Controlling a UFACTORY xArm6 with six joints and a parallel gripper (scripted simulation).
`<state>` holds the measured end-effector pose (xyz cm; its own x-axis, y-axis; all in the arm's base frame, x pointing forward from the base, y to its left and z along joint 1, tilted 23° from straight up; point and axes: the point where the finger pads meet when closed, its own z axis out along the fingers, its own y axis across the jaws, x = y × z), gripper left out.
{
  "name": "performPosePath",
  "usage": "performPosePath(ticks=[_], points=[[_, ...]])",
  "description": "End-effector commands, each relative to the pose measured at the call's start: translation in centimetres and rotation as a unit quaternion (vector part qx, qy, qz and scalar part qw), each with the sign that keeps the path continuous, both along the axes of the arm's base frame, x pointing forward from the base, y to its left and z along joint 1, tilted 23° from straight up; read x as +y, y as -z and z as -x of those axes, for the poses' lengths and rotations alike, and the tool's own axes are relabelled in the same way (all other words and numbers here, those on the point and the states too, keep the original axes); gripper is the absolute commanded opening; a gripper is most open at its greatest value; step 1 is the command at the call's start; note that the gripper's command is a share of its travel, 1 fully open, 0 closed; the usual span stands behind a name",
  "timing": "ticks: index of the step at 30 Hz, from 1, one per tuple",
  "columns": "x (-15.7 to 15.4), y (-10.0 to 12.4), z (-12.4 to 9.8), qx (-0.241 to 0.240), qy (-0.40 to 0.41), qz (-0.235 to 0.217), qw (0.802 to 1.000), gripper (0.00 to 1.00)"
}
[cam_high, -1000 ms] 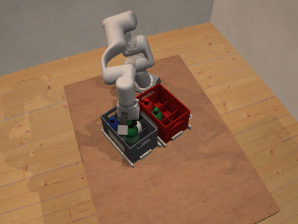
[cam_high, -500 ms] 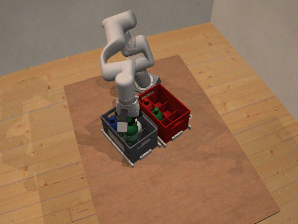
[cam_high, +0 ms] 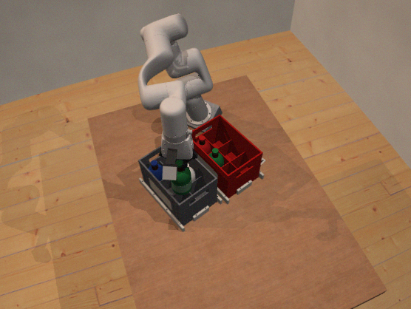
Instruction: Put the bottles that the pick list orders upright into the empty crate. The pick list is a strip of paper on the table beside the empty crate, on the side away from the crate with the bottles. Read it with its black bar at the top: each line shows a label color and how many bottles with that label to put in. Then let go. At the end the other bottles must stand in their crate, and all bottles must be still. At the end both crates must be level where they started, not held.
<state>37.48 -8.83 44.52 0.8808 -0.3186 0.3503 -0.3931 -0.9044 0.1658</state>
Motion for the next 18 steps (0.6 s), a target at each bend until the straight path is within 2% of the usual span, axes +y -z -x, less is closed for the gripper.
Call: performPosePath(ticks=[1, 18], points=[[0.7, 0.1, 0.2, -0.003, 0.0, 0.0, 1.0, 0.0], [3.4, 1.1, 1.0, -0.002, 0.0, 0.0, 1.0, 0.0]])
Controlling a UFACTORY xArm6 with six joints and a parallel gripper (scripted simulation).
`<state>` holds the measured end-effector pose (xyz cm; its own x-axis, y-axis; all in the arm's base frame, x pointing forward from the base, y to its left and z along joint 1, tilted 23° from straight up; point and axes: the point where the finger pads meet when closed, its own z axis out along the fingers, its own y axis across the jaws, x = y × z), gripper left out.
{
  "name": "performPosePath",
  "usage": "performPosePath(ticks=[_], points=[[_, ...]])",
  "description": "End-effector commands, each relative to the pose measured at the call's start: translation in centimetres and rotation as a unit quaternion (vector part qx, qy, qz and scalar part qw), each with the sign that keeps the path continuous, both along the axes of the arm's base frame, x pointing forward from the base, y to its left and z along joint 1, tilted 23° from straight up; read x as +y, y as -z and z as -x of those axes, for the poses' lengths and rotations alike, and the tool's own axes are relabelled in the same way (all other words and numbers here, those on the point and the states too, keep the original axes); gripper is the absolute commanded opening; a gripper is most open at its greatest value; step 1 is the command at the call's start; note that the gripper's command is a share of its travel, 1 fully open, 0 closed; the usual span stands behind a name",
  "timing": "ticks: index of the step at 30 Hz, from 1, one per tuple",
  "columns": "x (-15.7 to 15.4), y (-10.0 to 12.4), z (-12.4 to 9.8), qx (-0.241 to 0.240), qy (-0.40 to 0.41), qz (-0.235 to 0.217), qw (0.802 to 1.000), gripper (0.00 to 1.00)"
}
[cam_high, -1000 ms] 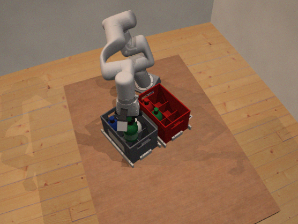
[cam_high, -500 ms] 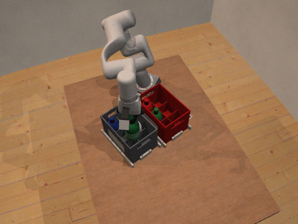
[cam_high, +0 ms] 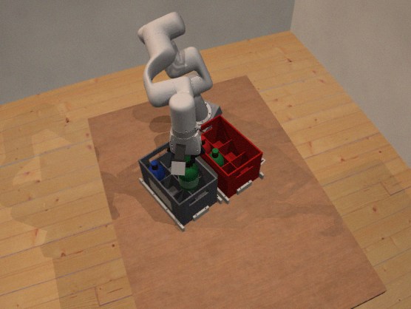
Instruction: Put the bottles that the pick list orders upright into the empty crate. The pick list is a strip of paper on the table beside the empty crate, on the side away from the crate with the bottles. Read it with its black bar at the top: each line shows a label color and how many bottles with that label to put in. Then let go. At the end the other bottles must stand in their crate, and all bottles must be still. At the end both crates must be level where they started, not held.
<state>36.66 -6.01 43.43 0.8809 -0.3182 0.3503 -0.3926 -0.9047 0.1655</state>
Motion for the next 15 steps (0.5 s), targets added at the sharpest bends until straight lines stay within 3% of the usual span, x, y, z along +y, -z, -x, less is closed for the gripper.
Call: performPosePath(ticks=[1, 15], points=[[0.8, 0.1, 0.2, -0.002, 0.0, 0.0, 1.0, 0.0], [3.0, 1.0, 0.8, -0.002, 0.0, 0.0, 1.0, 0.0]])
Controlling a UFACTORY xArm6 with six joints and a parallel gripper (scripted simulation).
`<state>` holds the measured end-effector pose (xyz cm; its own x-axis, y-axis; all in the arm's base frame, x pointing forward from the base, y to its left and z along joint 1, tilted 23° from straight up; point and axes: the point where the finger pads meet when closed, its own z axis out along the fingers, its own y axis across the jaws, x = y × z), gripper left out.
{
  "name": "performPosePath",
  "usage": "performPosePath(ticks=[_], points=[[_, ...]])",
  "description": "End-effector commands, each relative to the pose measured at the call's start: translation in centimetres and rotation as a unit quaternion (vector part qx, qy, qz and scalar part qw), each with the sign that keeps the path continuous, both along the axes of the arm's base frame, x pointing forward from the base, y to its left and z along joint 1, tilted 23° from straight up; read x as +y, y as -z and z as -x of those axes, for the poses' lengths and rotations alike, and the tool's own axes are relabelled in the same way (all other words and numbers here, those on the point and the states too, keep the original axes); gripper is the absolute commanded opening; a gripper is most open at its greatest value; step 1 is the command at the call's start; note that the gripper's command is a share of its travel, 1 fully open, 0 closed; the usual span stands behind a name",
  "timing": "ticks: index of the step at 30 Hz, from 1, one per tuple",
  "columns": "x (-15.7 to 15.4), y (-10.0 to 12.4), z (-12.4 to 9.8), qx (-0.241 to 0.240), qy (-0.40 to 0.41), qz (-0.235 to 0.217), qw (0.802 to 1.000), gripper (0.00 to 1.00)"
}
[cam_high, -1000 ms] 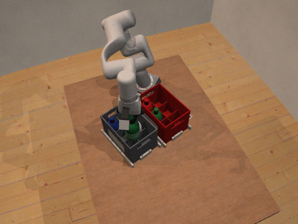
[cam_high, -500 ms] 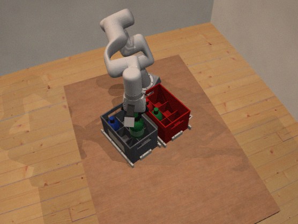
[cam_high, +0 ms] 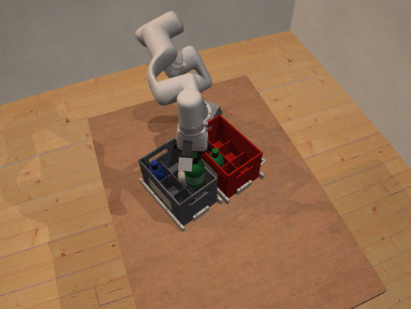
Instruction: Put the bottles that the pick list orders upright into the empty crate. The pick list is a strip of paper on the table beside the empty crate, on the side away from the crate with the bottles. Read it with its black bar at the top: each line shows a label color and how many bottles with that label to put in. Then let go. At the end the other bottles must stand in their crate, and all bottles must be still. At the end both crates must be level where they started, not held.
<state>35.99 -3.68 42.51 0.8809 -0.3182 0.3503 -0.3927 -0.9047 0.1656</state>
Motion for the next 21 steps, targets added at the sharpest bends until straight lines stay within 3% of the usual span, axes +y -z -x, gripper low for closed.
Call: performPosePath(ticks=[1, 21], points=[[0.8, 0.1, 0.2, -0.002, 0.0, 0.0, 1.0, 0.0], [4.0, 1.4, 1.1, -0.002, 0.0, 0.0, 1.0, 0.0]])
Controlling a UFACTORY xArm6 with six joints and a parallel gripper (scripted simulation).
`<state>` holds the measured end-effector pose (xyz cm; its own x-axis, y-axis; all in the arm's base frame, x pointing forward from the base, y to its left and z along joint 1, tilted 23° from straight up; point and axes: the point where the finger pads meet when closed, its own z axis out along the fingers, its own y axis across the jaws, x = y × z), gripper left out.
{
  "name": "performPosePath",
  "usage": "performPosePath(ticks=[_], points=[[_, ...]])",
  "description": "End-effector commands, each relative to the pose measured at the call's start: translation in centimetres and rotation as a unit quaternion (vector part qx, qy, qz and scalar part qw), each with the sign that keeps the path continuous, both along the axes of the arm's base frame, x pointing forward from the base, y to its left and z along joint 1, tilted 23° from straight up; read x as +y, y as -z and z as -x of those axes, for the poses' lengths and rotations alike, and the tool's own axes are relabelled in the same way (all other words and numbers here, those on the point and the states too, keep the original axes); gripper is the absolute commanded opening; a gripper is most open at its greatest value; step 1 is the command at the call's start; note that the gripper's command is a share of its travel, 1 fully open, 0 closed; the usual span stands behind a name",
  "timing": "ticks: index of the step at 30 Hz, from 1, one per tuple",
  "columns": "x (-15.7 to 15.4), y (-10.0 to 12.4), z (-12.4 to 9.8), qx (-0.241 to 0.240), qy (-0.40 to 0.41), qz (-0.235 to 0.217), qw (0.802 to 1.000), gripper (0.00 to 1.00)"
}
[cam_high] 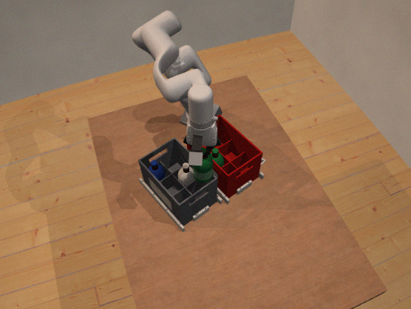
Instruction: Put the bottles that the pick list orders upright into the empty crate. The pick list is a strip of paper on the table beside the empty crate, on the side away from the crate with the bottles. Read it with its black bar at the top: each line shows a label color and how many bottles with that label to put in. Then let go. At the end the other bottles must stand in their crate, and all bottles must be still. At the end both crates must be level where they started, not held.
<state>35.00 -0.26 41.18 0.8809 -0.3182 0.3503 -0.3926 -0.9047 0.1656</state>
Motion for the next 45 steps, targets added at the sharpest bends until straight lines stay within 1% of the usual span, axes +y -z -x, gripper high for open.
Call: performPosePath(ticks=[1, 45], points=[[0.6, 0.1, 0.1, -0.002, 0.0, 0.0, 1.0, 0.0], [7.7, 2.8, 2.2, -0.002, 0.0, -0.001, 1.0, 0.0]])
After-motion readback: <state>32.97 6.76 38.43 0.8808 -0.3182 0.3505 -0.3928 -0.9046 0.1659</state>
